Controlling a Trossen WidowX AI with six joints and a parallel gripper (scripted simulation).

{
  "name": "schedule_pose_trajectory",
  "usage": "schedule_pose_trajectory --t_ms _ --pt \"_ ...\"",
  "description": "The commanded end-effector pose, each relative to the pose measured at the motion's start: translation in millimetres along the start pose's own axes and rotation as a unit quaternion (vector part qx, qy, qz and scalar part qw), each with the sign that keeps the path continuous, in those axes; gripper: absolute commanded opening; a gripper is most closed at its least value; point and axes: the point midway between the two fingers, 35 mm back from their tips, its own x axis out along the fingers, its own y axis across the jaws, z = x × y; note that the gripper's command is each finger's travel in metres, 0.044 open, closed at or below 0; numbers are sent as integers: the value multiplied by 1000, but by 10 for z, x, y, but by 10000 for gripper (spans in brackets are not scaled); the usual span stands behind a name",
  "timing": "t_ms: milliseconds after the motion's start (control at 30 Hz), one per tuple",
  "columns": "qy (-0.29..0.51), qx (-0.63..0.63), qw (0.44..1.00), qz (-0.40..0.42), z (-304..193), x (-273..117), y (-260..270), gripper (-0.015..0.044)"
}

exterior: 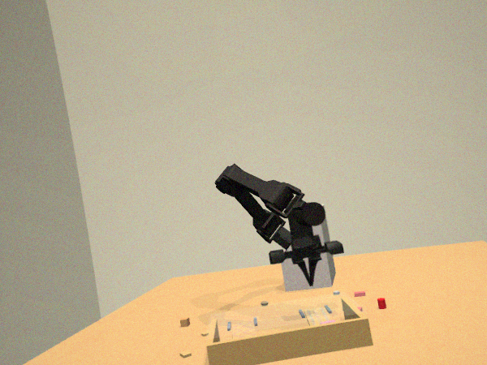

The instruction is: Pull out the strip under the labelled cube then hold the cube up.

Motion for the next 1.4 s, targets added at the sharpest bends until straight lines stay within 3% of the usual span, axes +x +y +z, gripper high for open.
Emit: schedule_pose_trajectory --t_ms 0,1367 --pt "6 -5 1000 0 -25 104 13 0" --pt "7 -5 1000 -2 -93 670 -6 0"
